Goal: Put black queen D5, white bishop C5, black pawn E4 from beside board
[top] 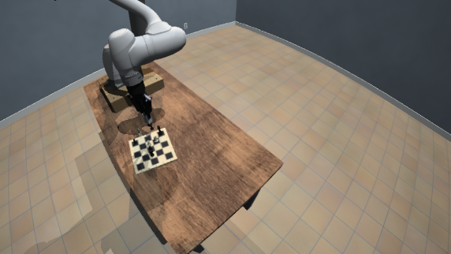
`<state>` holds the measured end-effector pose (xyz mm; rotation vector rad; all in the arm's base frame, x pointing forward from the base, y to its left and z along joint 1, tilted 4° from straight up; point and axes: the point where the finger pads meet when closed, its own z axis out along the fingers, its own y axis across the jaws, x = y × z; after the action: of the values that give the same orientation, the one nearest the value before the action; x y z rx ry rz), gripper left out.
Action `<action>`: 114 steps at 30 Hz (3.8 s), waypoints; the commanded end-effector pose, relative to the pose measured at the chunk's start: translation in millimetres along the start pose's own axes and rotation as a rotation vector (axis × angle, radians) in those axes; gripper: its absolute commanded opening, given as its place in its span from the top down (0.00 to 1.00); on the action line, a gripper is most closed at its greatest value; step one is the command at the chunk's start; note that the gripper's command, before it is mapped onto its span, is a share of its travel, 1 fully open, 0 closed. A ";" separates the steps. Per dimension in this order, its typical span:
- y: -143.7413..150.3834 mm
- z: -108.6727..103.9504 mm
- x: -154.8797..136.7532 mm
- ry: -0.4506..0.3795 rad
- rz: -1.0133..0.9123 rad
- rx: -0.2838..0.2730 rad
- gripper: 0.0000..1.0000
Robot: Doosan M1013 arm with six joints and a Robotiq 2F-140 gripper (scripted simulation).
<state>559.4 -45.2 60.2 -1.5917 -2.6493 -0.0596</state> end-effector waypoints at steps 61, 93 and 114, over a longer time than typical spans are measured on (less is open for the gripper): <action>0.0 89.3 0.0 0.000 0.000 0.000 1.00; 0.0 93.2 0.0 0.000 0.000 0.000 1.00; 0.0 93.2 0.0 0.000 0.000 0.000 1.00</action>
<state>557.3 -39.7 -32.8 -1.5918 -2.6494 -0.0596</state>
